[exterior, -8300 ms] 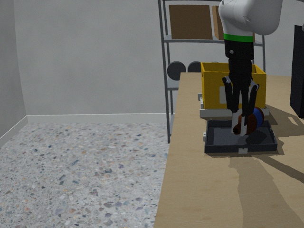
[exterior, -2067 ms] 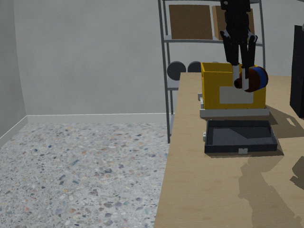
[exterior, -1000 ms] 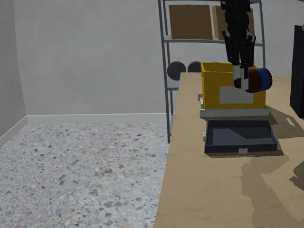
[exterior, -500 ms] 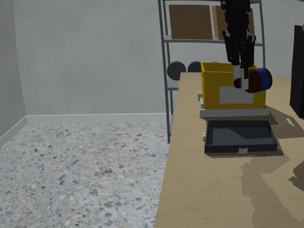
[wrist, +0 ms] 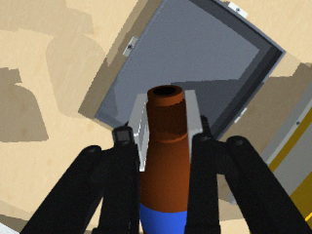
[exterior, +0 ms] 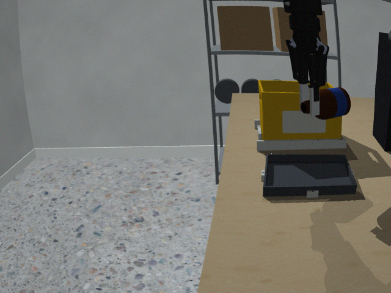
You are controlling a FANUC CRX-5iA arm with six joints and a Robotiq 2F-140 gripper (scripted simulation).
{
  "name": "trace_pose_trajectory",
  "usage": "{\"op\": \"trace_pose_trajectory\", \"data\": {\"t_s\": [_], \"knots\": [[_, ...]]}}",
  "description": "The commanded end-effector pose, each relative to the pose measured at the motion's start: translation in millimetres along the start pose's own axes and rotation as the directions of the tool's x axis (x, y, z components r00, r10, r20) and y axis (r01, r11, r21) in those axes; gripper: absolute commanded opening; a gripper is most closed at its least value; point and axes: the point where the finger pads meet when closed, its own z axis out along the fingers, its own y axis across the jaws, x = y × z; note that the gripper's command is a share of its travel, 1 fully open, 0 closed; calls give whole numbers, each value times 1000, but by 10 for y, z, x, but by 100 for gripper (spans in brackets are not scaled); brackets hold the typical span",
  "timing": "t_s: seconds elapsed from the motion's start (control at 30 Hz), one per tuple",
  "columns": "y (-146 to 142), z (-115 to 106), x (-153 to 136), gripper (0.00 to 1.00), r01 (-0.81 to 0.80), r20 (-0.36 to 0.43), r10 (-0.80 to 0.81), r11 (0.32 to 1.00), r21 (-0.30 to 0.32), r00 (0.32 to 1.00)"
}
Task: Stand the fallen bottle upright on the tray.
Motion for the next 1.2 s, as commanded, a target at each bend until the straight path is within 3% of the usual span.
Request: {"op": "trace_pose_trajectory", "data": {"t_s": [0.0,0.57,1.17], "knots": [[1,-1,2,0,-25,0,25,1000,0,1000],[1,-1,2,0,-227,0,227,974,0,974],[1,-1,2,0,-242,0,242,970,0,970]]}}
